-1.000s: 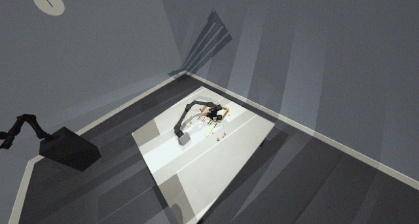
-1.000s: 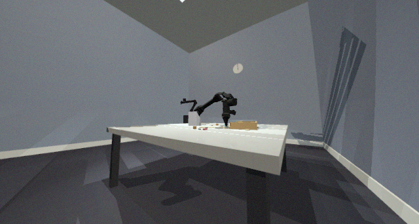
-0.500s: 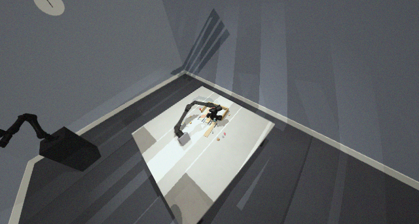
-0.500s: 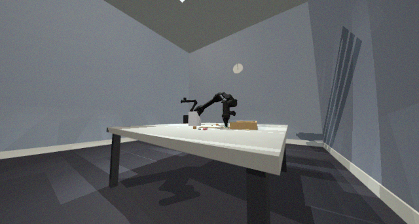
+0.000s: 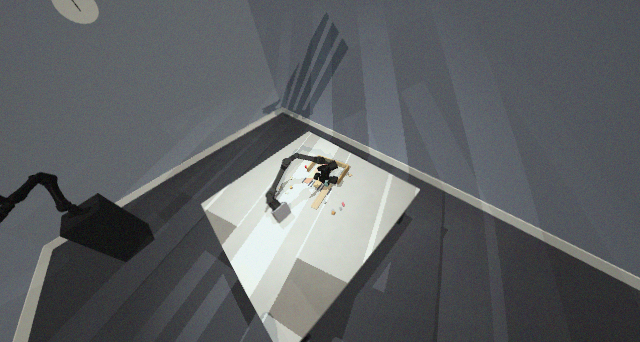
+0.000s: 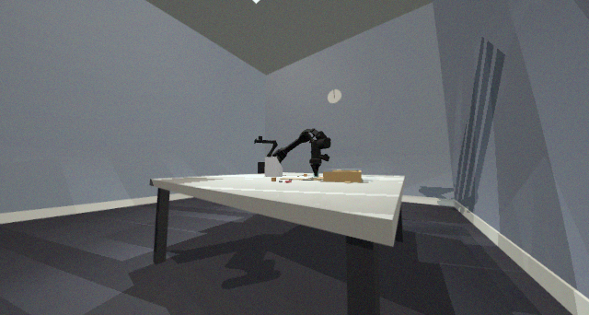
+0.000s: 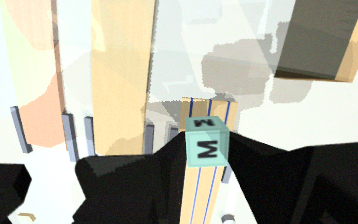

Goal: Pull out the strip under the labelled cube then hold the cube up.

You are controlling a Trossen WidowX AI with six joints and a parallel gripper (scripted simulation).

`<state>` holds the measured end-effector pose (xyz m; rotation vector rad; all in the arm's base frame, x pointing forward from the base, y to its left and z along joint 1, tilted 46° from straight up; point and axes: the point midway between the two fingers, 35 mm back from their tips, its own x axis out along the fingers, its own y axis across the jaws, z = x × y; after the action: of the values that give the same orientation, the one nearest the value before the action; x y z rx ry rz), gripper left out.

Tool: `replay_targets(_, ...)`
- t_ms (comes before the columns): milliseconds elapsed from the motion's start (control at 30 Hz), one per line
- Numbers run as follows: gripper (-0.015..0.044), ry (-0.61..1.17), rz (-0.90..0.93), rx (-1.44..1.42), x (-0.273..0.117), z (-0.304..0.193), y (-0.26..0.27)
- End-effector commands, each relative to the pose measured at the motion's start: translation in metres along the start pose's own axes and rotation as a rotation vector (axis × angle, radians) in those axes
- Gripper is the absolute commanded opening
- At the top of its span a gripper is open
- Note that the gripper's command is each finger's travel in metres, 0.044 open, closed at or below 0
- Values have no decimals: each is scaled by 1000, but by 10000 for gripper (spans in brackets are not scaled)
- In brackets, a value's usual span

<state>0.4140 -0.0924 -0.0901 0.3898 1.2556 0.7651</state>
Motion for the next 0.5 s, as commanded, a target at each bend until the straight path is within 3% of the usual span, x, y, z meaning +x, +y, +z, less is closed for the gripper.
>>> replay_targets(0, 0, 0, -4, -2, -12, -11, 7)
replay_targets(467, 0, 0, -1, 1, -31, -38, 26)
